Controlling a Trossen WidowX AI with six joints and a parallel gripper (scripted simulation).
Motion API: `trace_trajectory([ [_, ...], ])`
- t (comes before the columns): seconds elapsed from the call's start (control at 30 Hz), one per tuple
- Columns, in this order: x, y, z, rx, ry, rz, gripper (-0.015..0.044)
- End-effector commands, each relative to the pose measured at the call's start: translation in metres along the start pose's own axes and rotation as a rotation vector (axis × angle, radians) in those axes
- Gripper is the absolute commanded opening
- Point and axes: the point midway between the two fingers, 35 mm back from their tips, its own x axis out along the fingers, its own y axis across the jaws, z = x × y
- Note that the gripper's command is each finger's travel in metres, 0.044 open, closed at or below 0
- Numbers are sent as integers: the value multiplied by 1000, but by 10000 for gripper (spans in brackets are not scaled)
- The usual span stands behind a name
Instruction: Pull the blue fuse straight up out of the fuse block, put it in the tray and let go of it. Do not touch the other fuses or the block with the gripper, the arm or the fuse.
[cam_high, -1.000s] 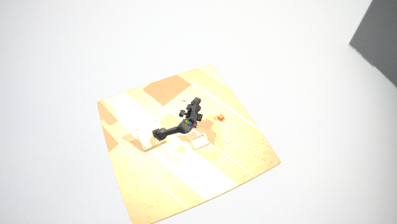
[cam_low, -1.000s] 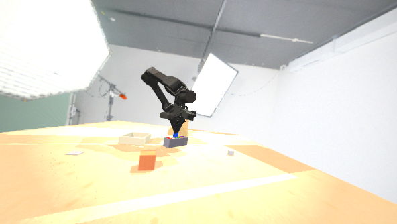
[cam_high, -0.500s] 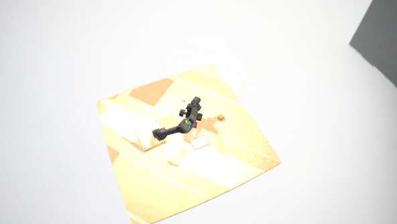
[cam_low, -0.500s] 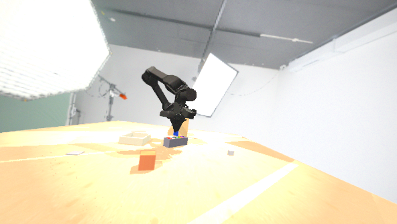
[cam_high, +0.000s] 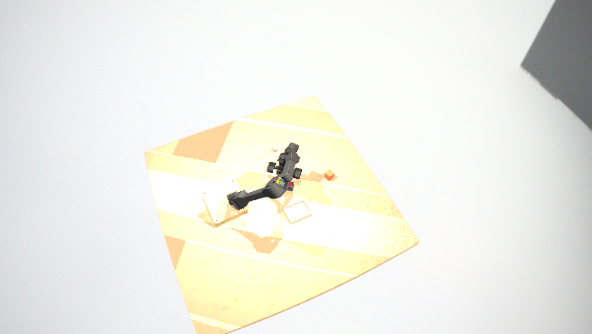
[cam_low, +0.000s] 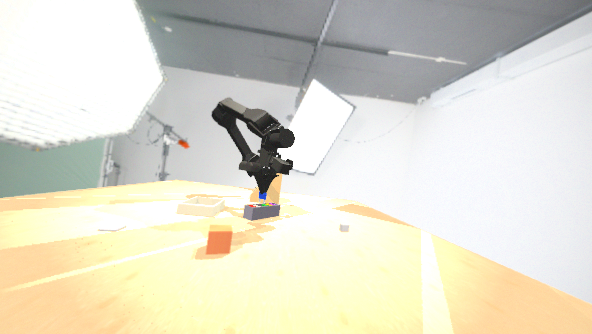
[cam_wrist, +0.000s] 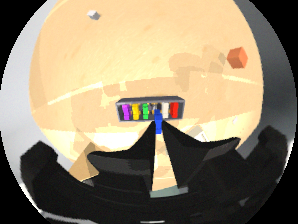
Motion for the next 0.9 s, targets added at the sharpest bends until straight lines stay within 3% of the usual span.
trace_trajectory([
  [0.0,-7,-1,1,8,-6,1,0],
  [0.33,-18,-4,-1,8,-7,2,0],
  [0.87,-18,-83,-81,5,-18,8,0],
])
